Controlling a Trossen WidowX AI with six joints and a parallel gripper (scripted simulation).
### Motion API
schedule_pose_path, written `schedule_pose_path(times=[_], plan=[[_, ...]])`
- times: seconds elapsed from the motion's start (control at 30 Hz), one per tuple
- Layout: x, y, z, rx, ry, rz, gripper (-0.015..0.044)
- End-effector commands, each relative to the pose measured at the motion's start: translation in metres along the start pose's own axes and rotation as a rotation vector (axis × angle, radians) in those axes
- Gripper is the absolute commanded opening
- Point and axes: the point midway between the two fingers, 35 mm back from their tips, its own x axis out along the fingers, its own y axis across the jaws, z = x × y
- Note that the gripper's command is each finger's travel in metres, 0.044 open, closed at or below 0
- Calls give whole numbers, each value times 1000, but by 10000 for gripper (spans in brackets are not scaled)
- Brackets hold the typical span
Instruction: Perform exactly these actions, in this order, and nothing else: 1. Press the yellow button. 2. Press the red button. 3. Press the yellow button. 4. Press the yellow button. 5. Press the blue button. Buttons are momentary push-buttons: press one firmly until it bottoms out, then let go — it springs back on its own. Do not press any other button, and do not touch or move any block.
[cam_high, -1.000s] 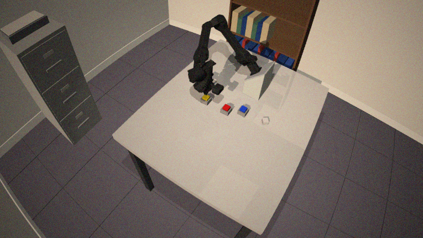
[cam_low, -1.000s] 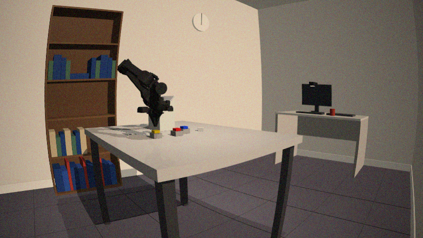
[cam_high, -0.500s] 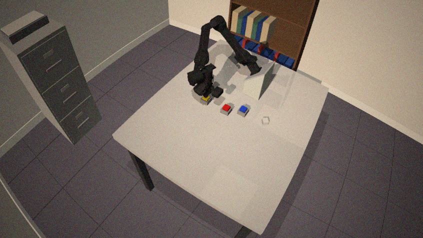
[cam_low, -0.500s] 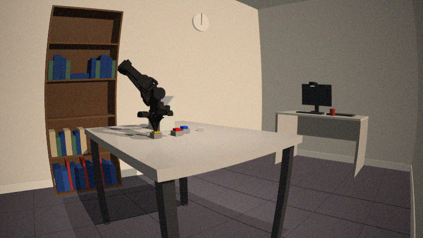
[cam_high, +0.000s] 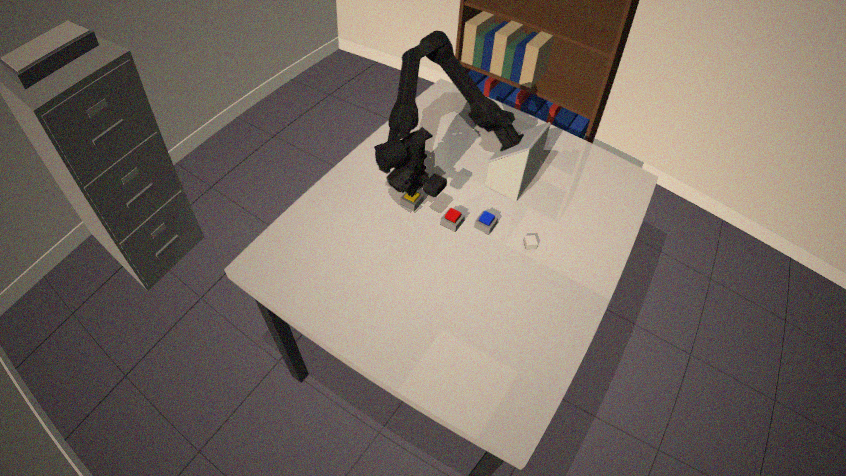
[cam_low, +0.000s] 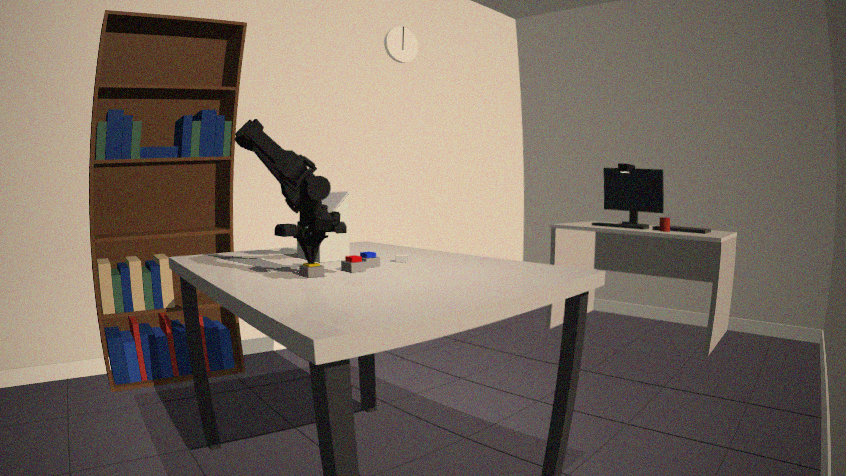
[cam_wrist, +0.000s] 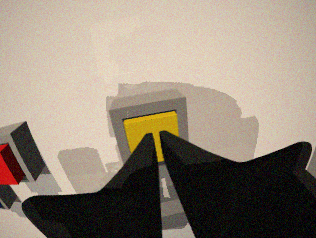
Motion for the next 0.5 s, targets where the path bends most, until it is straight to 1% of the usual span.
schedule_pose_path(times=[0.0,0.07,0.17,0.2,0.47], plan=[[2,1,-2,-4,6,5,20],[-3,0,0,0,1,1,20],[-31,1,-1,-4,5,6,20],[-33,1,-2,-4,6,7,20],[-28,1,-1,-4,6,7,20]])
